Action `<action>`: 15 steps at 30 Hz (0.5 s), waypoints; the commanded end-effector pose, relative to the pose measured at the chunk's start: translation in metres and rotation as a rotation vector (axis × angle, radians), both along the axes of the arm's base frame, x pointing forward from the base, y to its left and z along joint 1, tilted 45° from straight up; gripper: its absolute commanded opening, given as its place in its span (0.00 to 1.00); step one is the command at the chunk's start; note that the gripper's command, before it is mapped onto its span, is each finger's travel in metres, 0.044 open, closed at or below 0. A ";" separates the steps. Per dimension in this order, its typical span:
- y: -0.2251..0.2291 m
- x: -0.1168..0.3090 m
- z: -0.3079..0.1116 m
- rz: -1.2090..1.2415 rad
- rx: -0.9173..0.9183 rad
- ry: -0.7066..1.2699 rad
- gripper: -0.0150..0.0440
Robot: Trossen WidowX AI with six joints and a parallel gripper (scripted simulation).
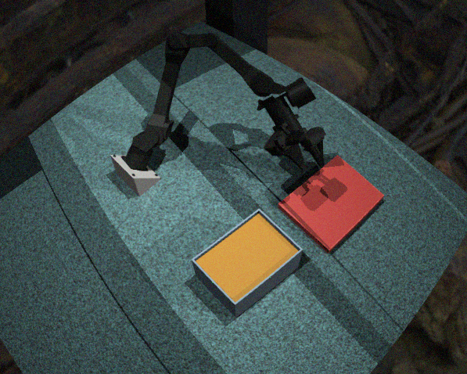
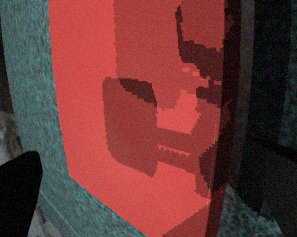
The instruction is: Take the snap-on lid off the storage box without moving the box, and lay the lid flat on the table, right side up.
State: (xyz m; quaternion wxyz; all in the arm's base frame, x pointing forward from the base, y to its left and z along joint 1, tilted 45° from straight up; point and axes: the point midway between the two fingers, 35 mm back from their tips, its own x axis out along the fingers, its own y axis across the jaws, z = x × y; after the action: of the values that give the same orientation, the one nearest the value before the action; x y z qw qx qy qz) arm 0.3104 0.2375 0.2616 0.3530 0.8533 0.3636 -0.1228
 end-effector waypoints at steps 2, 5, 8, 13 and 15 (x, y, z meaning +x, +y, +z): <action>-0.001 -0.011 -0.001 -0.003 -0.001 0.005 1.00; -0.002 -0.017 -0.001 -0.003 -0.001 0.006 1.00; -0.003 -0.023 -0.001 -0.003 0.000 0.006 1.00; -0.004 -0.033 -0.001 -0.003 0.000 0.006 1.00; -0.004 -0.037 0.000 -0.003 0.000 0.007 1.00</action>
State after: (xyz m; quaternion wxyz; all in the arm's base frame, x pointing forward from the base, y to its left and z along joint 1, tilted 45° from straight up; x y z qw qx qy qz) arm 0.2807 0.2348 0.2626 0.3521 0.8534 0.3641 -0.1233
